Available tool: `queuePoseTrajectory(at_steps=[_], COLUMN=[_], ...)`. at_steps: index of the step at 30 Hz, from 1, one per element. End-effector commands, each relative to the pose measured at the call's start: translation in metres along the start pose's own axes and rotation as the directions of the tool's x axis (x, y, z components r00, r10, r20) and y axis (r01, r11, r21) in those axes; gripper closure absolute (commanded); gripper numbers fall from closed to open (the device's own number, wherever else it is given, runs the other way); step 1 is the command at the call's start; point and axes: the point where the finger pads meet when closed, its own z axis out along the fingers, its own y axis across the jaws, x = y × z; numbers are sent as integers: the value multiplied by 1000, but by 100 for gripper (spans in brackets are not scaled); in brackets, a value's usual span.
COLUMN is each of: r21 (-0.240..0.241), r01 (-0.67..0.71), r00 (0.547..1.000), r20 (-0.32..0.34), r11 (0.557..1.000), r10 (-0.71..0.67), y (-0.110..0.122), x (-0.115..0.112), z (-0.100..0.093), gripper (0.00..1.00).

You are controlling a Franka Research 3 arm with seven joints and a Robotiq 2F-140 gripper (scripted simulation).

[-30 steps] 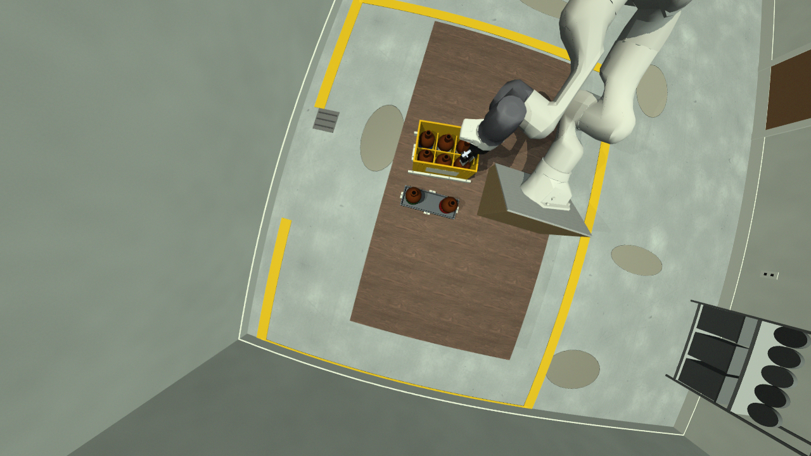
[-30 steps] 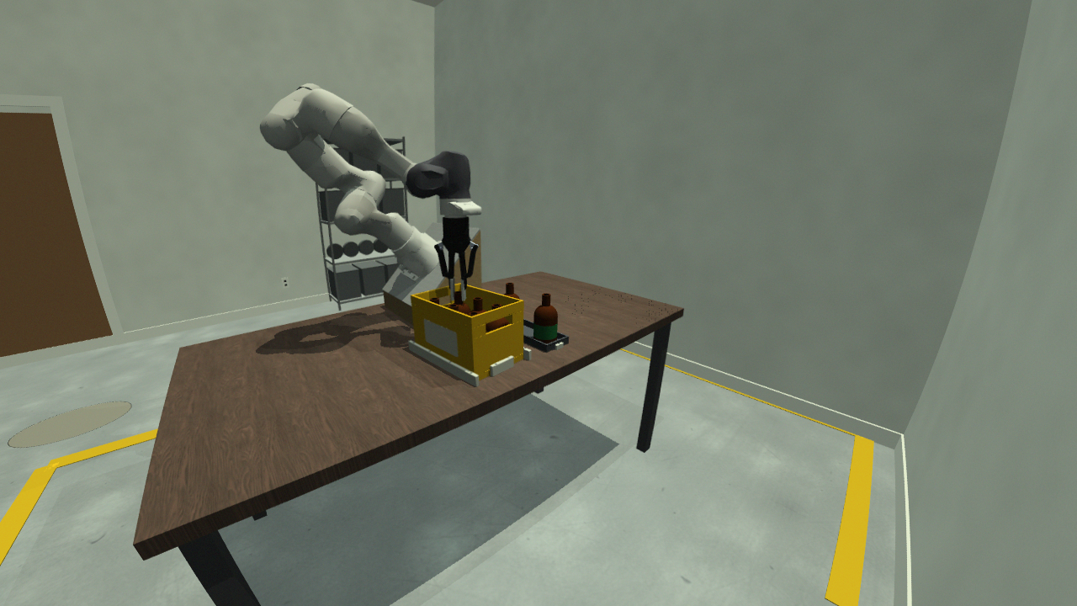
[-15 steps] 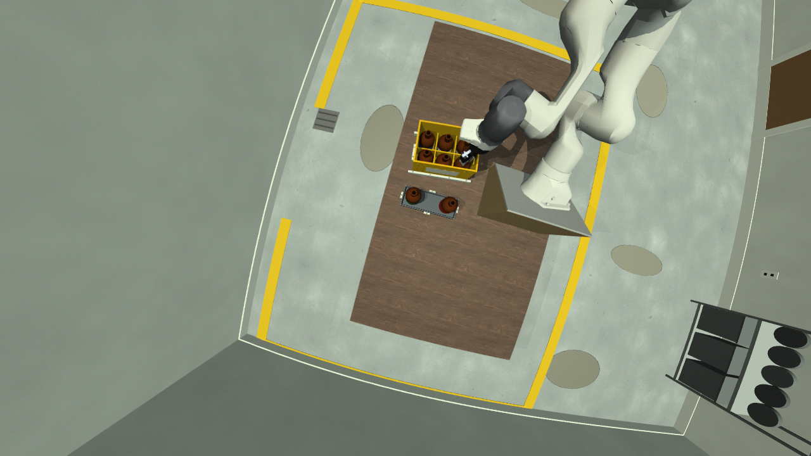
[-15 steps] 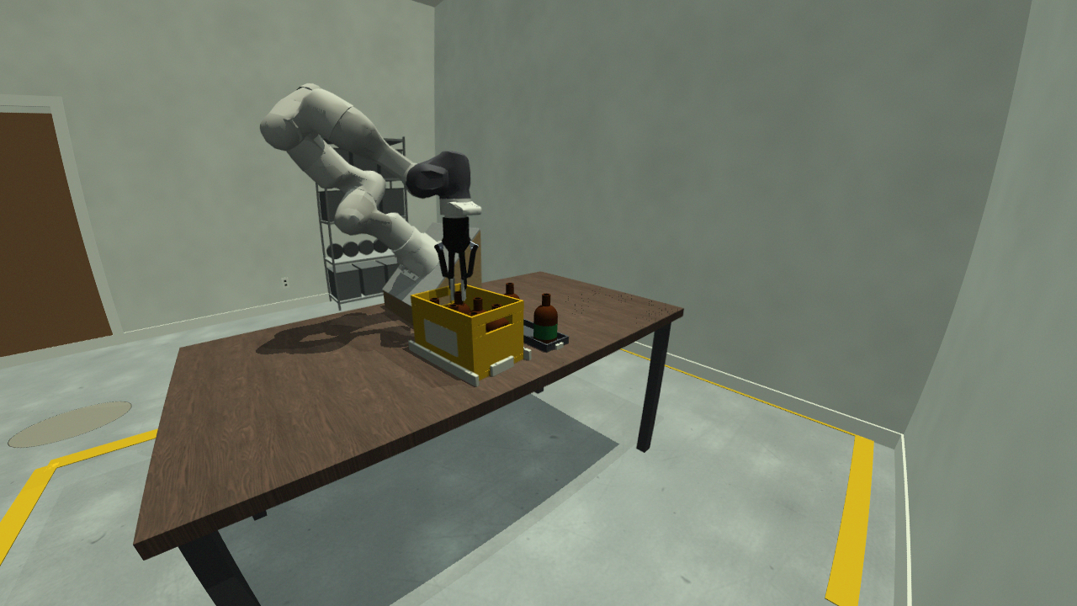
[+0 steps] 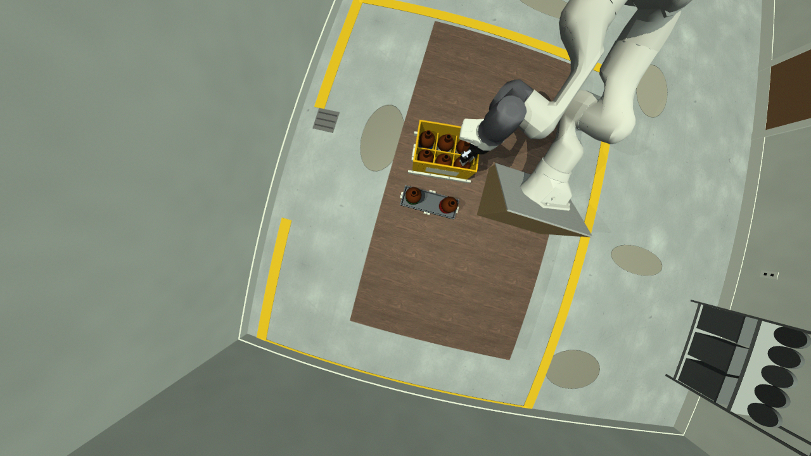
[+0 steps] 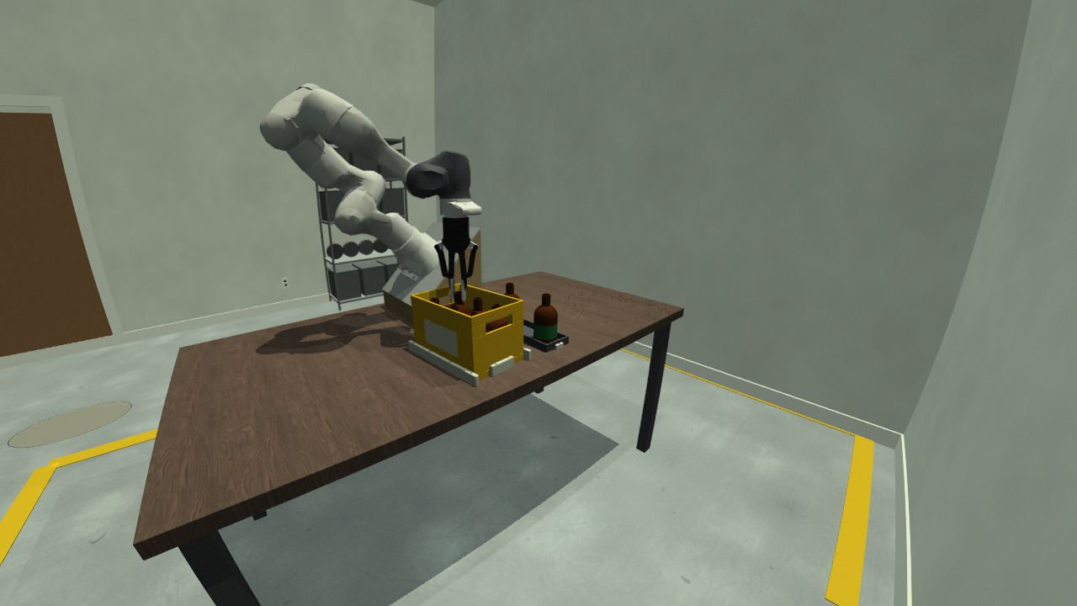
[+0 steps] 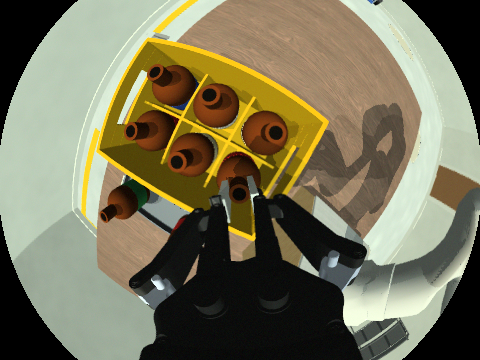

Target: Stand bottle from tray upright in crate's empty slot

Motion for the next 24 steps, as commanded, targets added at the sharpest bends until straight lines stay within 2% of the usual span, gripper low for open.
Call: queuePoseTrajectory(at_steps=[1,3,4,24], r21=[3,3,3,3], r01=[-5,-5,-5,-5], r00=[1000,1000,1000,1000], r20=[1,1,1,1], r11=[1000,1000,1000,1000], r10=[5,5,5,5], y=[-1,-1,-1,-1], x=[0,0,0,0], z=[0,0,0,0], gripper=[100,100,62,62])
